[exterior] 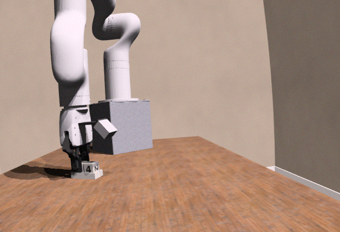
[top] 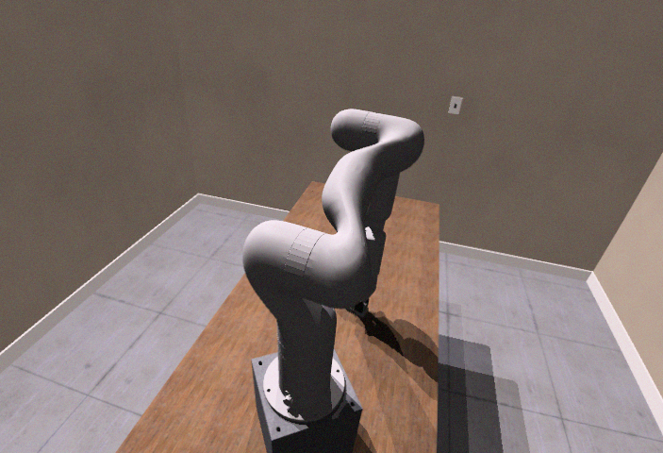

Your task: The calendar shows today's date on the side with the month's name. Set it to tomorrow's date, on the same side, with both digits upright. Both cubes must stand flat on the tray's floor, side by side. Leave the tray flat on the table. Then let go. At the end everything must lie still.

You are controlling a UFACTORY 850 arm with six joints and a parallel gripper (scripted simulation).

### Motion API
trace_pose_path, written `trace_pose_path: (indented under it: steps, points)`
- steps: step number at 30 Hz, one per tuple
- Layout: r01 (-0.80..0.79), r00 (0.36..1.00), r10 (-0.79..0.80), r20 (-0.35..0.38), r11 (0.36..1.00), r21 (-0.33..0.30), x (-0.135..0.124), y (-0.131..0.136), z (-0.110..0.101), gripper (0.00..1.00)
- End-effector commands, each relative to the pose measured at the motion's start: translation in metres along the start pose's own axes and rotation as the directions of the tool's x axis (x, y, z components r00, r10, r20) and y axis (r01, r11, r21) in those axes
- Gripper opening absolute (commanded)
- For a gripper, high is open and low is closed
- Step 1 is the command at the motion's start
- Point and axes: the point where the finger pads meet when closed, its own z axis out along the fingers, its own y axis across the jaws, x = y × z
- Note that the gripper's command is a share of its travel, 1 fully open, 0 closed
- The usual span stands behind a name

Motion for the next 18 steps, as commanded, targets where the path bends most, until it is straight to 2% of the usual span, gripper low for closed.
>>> trace_pose_path:
  steps: [1, 2, 6, 7, 9, 10, 12, 13, 18]
  points:
    - [-0.001, 1.000, 0.000, -0.016, 0.999, -0.043, 0.0000, 0.0006, -0.0004, 0.33]
    - [-0.001, 1.000, 0.000, -0.016, 0.999, -0.043, 0.0000, 0.0006, -0.0004, 0.37]
    - [-0.001, 1.000, 0.000, -0.016, 0.999, -0.043, 0.0000, 0.0006, -0.0004, 0.37]
    - [-0.001, 1.000, 0.000, -0.016, 0.999, -0.043, 0.0000, 0.0006, -0.0004, 0.41]
    - [-0.001, 1.000, 0.000, -0.016, 0.999, -0.043, 0.0000, 0.0006, -0.0004, 0.41]
    - [-0.001, 1.000, 0.000, -0.016, 0.999, -0.043, 0.0000, 0.0006, -0.0004, 0.45]
    - [-0.001, 1.000, 0.000, -0.016, 0.999, -0.043, 0.0000, 0.0006, -0.0004, 0.45]
    - [-0.001, 1.000, 0.000, -0.016, 0.999, -0.043, 0.0000, 0.0006, -0.0004, 0.49]
    - [-0.001, 1.000, 0.000, -0.016, 0.999, -0.043, 0.0000, 0.0006, -0.0004, 0.49]
